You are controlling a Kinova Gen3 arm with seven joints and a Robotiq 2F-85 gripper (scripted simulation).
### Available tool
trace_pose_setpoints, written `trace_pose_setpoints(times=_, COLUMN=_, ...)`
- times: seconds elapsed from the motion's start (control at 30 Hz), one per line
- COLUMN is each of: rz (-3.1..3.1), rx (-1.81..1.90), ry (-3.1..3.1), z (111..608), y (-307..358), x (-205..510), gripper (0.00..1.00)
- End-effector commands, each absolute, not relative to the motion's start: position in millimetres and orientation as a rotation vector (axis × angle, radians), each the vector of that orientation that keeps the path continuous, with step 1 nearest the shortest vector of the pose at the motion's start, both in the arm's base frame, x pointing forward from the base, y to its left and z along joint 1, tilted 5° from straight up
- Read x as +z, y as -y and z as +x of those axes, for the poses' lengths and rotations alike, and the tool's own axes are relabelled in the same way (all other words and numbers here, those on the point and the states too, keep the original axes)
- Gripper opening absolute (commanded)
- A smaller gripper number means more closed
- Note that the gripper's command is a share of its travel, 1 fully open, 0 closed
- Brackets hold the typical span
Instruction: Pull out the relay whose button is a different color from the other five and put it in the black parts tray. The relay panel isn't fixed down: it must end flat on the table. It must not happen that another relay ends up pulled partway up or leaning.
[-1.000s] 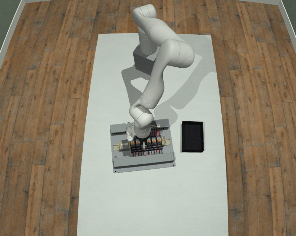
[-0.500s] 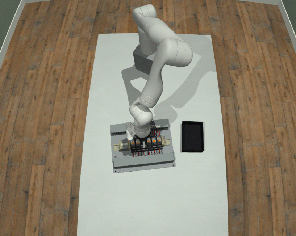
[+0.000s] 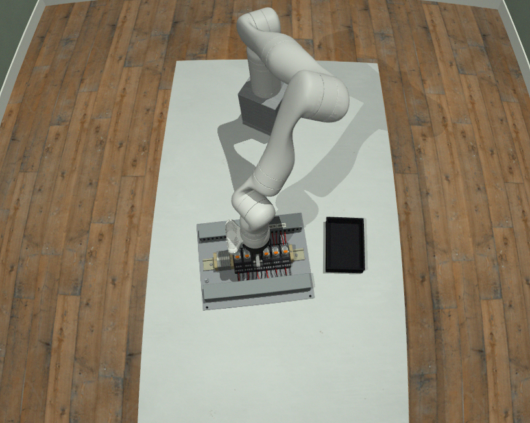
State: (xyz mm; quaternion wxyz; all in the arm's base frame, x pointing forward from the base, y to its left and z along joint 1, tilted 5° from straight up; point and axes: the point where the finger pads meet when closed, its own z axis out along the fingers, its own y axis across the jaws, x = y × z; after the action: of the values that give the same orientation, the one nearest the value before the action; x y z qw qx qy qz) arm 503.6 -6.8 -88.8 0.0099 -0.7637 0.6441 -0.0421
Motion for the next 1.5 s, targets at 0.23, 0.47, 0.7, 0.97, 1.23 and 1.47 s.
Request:
trace_pose_setpoints(times=0.23, rz=-2.393, rx=-0.116, ry=-2.019, z=504.8, y=6.6, x=-88.0, gripper=0.00)
trace_pose_setpoints(times=0.47, rz=-2.398, rx=-0.108, ry=-2.024, z=504.9, y=6.6, x=-87.9, gripper=0.00)
trace_pose_setpoints(times=0.7, rz=-2.388, rx=-0.123, ry=-2.015, z=504.6, y=6.6, x=-87.9, gripper=0.00)
trace_pose_setpoints(times=0.97, rz=-2.381, rx=-0.136, ry=-2.008, z=504.2, y=6.7, x=-87.7, gripper=0.00)
trace_pose_setpoints(times=1.23, rz=-2.374, rx=-0.147, ry=-2.001, z=504.0, y=6.7, x=-87.8, gripper=0.00)
trace_pose_setpoints(times=1.47, rz=-2.367, rx=-0.160, ry=-1.995, z=503.6, y=6.8, x=-87.7, gripper=0.00)
